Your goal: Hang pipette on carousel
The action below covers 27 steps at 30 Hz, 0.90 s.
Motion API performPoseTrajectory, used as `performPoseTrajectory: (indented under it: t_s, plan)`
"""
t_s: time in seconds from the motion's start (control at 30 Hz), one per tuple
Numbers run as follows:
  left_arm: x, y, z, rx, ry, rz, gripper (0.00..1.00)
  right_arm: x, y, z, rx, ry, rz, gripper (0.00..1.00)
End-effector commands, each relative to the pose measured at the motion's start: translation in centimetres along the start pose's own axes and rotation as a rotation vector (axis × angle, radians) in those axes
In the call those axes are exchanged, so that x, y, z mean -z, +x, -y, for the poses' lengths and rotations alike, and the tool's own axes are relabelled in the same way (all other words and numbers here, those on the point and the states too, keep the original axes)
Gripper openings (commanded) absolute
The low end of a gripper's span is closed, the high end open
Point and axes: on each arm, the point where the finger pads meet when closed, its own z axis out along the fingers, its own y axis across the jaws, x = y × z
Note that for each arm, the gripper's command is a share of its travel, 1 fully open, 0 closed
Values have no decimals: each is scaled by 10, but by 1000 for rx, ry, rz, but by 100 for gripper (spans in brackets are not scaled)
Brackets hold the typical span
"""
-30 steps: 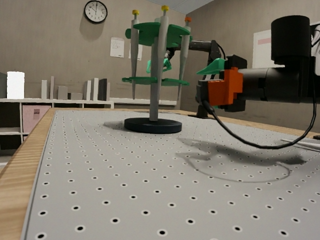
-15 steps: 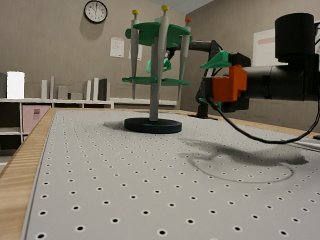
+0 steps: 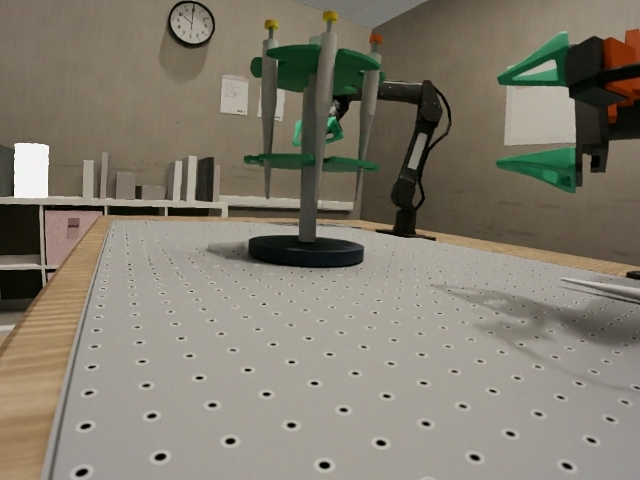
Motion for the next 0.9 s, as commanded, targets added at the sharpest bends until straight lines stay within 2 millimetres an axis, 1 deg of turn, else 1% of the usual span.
performPoseTrajectory:
  t_s: [0.0,0.1,0.17,0.27,0.47,0.53,0.57,0.63,0.67,0.87]
  plan:
    - [5,11,7,-144,-232,-75,100,1,-5,4,8,-2,23,100]
    - [26,17,12,-194,-272,-50,100,1,-5,4,8,-2,23,100]
    - [48,16,13,-220,-305,-27,100,1,-5,4,8,-2,23,100]
    - [61,27,19,-273,-351,-8,100,1,-5,4,8,-2,23,100]
    - [102,39,28,-410,-493,53,100,1,-5,4,8,-2,23,100]
    - [102,39,28,-410,-493,53,100,1,-5,4,8,-2,23,100]
    - [107,41,16,-452,-563,45,100,1,-5,4,8,-2,23,100]
    - [121,45,21,-505,-622,48,100,1,-5,4,8,-2,23,100]
    - [130,47,35,-542,-651,58,100,1,-5,4,8,-2,23,100]
    - [171,59,44,-681,-853,58,100,1,-5,4,8,-2,23,100]
